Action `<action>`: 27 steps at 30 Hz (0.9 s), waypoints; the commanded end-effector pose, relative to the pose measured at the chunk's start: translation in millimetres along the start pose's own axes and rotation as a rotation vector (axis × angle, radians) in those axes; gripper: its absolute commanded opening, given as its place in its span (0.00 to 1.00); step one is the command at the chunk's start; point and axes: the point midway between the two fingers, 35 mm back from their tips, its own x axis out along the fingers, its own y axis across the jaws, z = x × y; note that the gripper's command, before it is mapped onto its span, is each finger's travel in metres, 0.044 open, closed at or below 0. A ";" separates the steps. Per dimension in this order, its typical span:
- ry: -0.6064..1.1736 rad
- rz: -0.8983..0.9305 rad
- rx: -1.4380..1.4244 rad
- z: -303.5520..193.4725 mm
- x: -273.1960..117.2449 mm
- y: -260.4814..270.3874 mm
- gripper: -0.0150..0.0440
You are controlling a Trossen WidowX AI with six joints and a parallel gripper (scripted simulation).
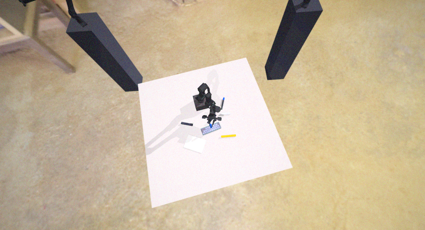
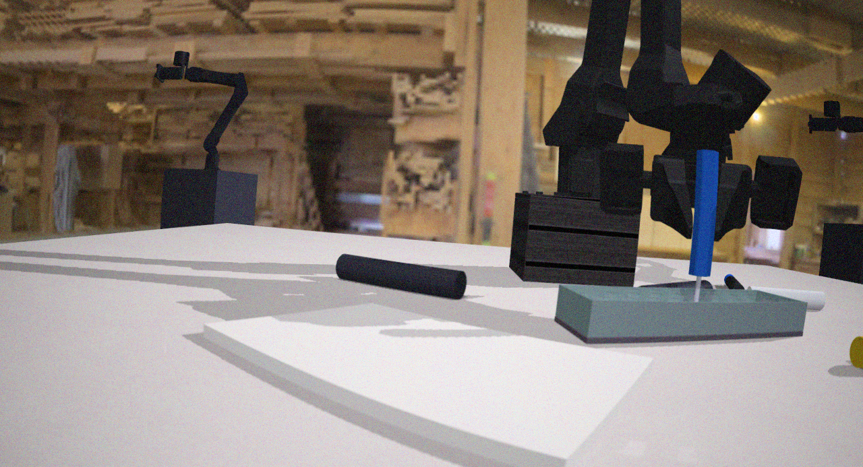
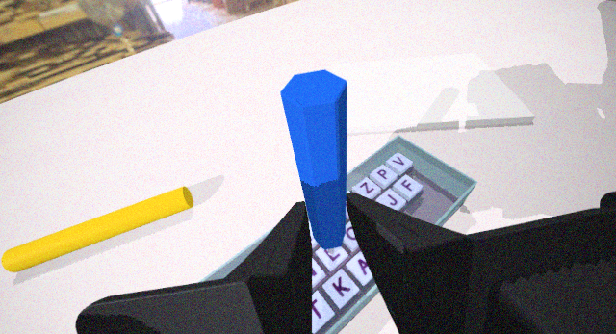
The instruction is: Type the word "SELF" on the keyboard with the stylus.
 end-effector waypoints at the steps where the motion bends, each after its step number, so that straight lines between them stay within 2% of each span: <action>1: 0.003 0.002 -0.007 1.9 -1.2 0.6 0.39; 23: 0.003 0.004 -0.007 29.5 -17.2 0.2 0.40; 27: 0.003 0.004 -0.007 29.5 -17.2 0.2 0.35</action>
